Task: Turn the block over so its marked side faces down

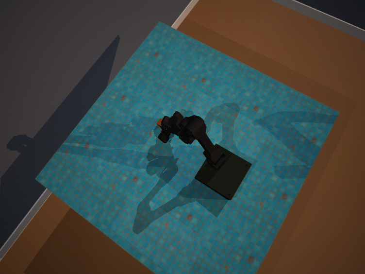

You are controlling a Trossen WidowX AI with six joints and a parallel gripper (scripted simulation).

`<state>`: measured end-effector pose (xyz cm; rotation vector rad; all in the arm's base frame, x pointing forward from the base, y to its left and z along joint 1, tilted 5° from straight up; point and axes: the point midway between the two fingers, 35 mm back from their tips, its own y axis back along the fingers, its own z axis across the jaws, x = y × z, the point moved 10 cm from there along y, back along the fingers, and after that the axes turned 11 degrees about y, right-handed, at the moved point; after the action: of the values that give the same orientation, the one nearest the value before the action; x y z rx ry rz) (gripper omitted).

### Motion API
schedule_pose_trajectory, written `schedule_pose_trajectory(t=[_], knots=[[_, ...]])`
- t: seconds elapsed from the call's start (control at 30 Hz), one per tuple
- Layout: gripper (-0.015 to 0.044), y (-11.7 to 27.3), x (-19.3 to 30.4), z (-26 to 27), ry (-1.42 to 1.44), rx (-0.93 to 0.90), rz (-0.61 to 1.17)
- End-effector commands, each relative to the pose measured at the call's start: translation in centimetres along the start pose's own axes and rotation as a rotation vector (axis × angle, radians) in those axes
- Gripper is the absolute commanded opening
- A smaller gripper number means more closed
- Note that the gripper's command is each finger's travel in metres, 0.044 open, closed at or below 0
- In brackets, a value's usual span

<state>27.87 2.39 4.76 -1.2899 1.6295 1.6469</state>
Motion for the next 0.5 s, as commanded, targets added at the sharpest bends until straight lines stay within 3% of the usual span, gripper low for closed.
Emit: schedule_pose_trajectory(t=[0.0, 0.47], knots=[[0.0, 0.59, 1.05, 0.31, -0.004, 0.002, -0.038], [0.0, 1.33, 1.57, 0.48, -0.003, 0.016, -0.115]])
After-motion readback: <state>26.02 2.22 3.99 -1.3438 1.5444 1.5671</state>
